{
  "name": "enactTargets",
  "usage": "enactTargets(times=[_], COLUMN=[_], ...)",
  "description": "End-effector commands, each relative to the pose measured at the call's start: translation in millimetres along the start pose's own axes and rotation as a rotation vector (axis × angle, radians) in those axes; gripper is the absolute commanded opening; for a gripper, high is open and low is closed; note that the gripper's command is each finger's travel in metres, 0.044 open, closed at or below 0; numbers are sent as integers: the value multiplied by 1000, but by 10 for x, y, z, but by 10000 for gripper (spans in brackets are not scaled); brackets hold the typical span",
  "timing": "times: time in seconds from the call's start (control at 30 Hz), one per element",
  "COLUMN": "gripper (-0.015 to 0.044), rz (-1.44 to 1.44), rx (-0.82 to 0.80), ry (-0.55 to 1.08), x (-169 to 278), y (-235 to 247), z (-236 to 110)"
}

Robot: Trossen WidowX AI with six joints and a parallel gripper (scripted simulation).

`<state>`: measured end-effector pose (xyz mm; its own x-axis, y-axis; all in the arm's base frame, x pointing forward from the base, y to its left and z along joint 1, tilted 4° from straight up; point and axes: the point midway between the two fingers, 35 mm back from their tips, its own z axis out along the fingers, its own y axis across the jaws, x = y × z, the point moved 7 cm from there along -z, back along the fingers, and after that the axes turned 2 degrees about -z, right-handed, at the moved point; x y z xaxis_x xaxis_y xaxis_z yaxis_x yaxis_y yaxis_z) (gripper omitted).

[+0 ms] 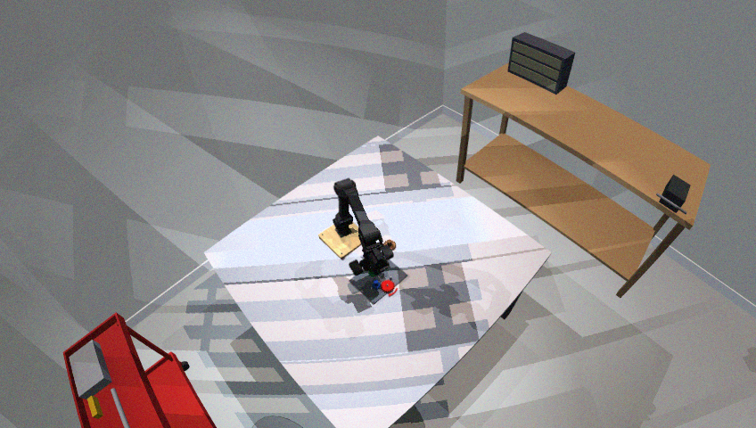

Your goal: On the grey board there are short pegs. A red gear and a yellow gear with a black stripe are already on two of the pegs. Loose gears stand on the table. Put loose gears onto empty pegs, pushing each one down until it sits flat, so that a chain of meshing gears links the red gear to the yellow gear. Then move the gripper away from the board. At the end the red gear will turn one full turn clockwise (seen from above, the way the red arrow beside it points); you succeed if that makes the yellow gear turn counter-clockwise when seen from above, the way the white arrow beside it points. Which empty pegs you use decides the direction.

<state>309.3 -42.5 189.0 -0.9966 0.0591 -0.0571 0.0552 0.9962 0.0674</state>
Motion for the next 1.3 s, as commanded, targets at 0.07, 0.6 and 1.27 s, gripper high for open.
enactTargets(times=[0.07, 0.6, 1.27], gripper=[0, 0, 0], rz=[149, 153, 166], rx=[-2, -3, -3], ry=[1, 1, 1], x=[2, 1, -1], y=[3, 7, 5], z=[-5, 42, 329])
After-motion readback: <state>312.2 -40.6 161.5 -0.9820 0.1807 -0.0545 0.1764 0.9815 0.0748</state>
